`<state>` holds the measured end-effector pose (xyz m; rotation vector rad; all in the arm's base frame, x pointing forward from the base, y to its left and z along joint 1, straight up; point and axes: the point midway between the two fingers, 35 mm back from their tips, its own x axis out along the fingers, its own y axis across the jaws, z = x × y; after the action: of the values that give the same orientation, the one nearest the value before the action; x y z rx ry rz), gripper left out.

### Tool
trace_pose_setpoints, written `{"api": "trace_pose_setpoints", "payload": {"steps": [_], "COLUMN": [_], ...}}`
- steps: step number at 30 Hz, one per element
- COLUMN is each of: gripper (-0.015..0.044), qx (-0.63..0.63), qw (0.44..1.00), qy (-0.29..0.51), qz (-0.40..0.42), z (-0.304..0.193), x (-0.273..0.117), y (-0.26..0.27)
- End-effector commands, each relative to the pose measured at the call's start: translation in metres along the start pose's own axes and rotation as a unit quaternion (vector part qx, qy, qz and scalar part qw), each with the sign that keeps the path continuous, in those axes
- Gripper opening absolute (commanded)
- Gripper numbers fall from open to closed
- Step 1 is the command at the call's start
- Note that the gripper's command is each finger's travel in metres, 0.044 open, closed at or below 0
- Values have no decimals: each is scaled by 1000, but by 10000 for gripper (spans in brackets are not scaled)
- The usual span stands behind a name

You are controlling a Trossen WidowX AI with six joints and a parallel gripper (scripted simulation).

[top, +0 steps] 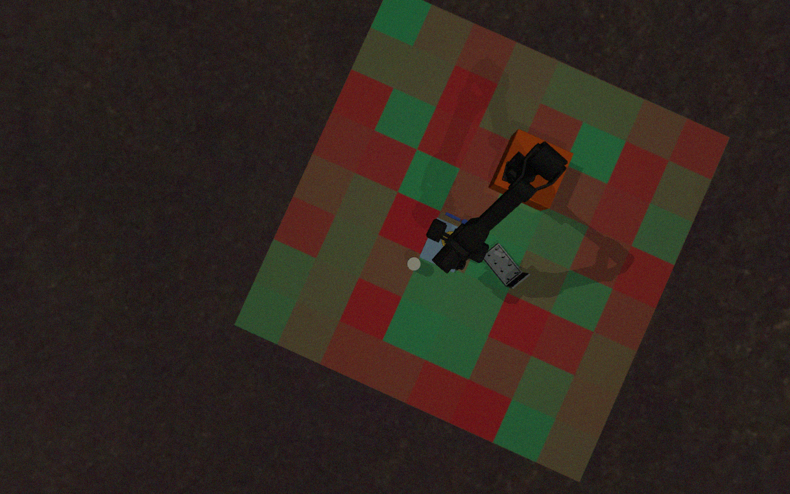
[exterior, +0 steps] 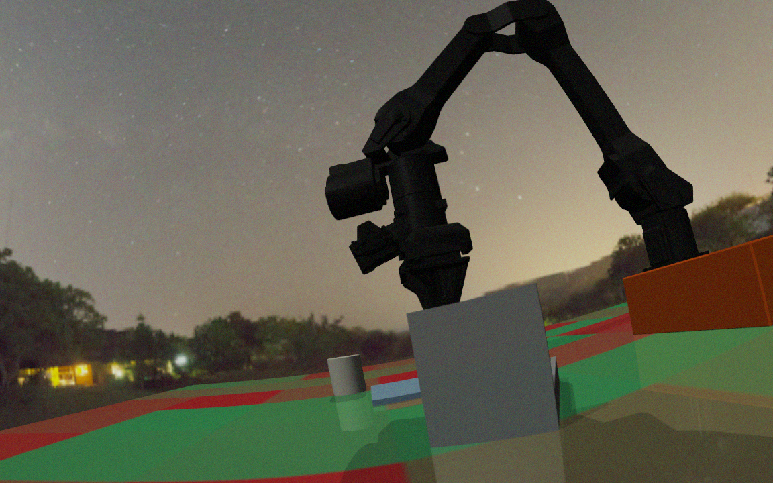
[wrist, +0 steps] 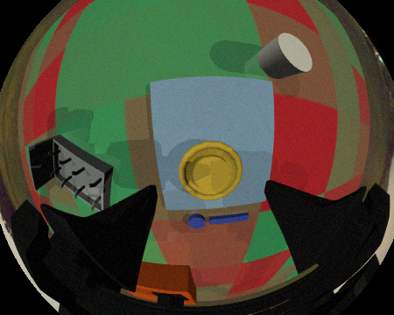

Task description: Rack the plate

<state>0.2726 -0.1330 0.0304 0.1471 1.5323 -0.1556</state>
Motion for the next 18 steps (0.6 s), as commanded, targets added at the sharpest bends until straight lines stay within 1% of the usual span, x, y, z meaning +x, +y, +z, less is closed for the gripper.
{"api": "trace_pose_setpoints", "payload": {"steps": [1, 18], "gripper": [400, 400], "qx": [2, 2], "qw": [1000, 1000], "qy": [4, 4], "qz": [-2, -2], "z": [-1, -4], "x": [10, 38], "y": [-1, -2]}}
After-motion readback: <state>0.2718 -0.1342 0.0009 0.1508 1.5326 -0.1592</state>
